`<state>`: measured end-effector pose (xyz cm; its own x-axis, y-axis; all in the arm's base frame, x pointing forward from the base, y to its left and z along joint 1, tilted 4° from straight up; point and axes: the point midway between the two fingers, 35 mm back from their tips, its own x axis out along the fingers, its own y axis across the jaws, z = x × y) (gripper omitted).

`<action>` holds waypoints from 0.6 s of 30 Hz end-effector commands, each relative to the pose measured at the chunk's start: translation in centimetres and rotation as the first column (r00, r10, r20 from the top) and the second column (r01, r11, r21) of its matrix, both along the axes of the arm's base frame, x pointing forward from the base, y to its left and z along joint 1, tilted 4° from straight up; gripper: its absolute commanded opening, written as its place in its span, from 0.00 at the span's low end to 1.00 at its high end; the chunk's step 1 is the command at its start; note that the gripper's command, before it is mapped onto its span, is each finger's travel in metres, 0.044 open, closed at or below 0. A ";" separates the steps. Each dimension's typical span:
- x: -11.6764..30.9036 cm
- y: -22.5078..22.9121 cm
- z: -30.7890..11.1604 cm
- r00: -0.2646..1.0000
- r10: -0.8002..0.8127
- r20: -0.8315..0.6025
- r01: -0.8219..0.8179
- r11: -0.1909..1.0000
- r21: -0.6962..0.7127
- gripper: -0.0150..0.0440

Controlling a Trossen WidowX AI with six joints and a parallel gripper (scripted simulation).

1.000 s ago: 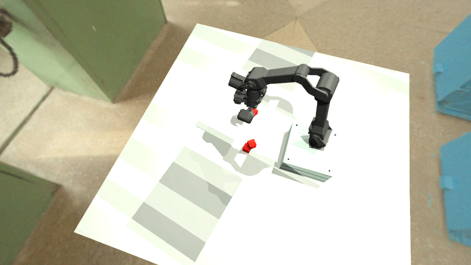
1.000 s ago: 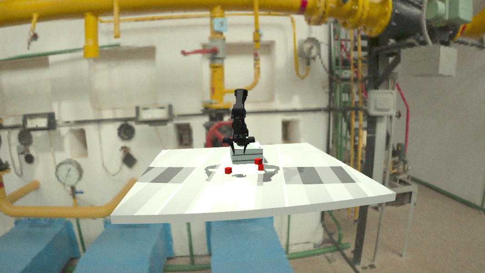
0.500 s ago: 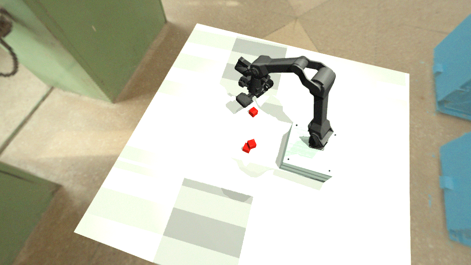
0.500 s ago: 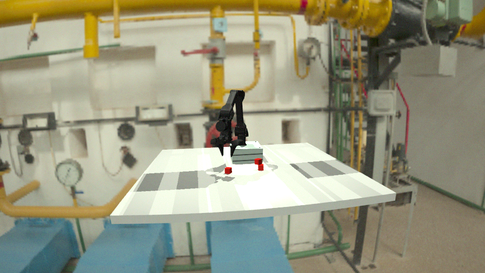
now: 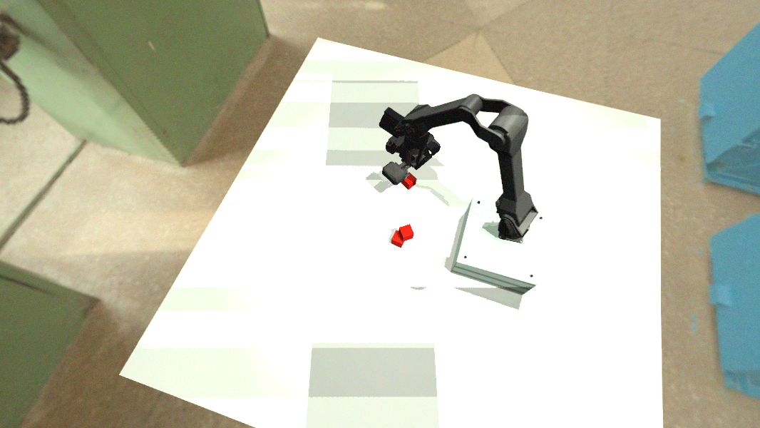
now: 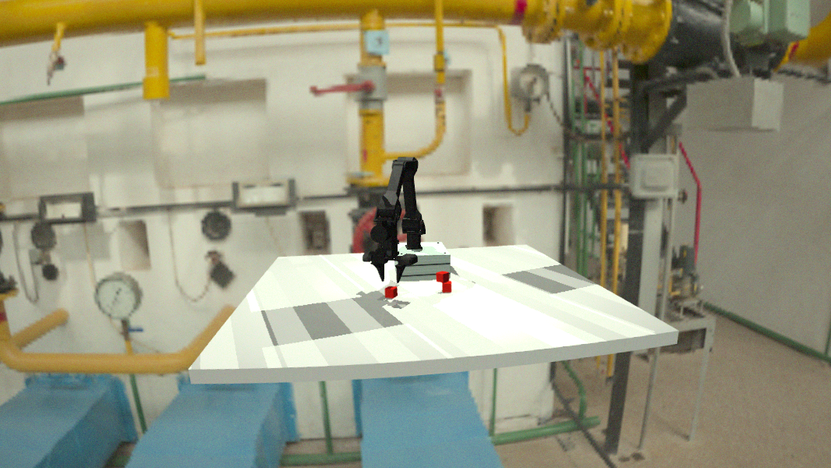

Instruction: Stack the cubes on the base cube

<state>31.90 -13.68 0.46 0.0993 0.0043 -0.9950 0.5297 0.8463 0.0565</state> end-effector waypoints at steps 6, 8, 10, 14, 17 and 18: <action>-0.1 0.2 -1.5 1.000 -0.003 -0.011 0.003 1.000 0.010 0.70; -0.1 0.2 -1.9 1.000 -0.003 -0.011 0.003 1.000 0.010 0.70; 0.0 0.2 -2.2 1.000 -0.003 -0.011 0.003 1.000 0.010 0.70; 0.0 0.2 -2.8 1.000 -0.003 -0.011 0.003 1.000 0.010 0.70; 0.0 0.2 -3.3 1.000 -0.003 -0.011 0.003 1.000 0.010 0.70; 0.0 0.2 -3.5 1.000 -0.003 -0.011 0.003 1.000 0.010 0.70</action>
<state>32.24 -13.68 -2.20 0.1017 0.0036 -0.9948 0.5295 0.8463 0.0572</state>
